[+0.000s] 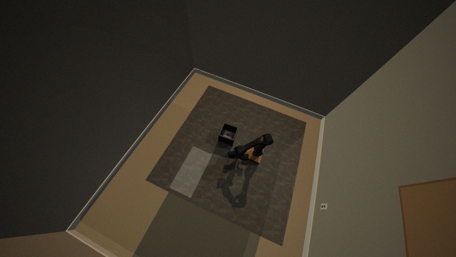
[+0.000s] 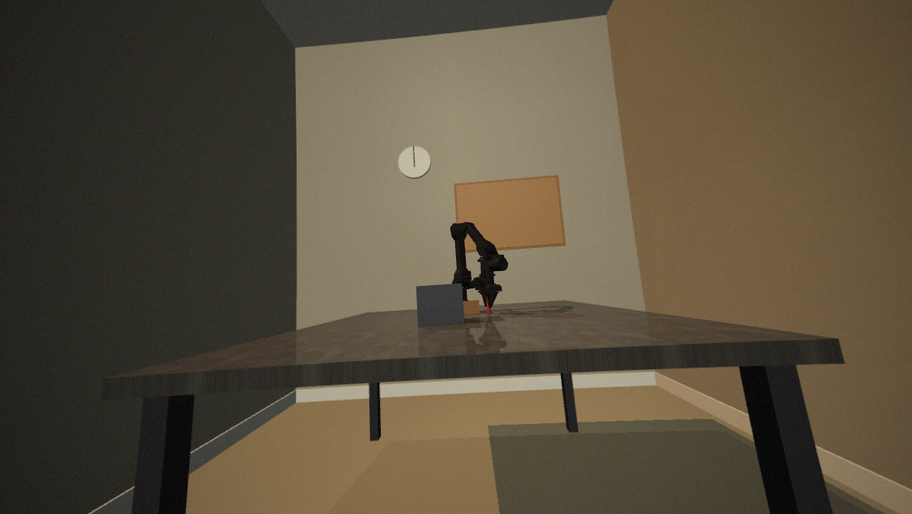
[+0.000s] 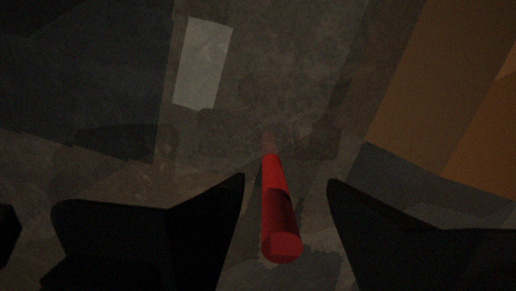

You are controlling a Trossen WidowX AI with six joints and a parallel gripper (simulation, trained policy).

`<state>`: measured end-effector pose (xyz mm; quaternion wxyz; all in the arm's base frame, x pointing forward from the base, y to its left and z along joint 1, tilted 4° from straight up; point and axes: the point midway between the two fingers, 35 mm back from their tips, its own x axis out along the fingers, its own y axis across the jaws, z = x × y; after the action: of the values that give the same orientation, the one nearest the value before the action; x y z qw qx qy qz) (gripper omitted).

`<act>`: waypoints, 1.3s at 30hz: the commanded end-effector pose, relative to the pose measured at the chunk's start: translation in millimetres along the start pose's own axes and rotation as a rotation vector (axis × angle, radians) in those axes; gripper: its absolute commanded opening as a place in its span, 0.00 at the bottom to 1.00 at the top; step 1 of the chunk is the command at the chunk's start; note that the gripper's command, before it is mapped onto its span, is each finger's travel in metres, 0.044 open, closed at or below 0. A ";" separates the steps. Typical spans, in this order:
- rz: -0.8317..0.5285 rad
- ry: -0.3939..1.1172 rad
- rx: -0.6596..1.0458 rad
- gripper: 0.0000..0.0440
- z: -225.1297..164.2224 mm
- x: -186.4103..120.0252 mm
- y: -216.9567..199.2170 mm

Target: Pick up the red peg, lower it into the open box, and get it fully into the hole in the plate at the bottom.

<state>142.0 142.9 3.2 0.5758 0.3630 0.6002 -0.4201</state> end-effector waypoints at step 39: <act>0.325 0.144 0.010 0.00 -2.3 -103.8 71.4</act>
<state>208.7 180.4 91.2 0.5826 0.4840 0.5777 -0.3042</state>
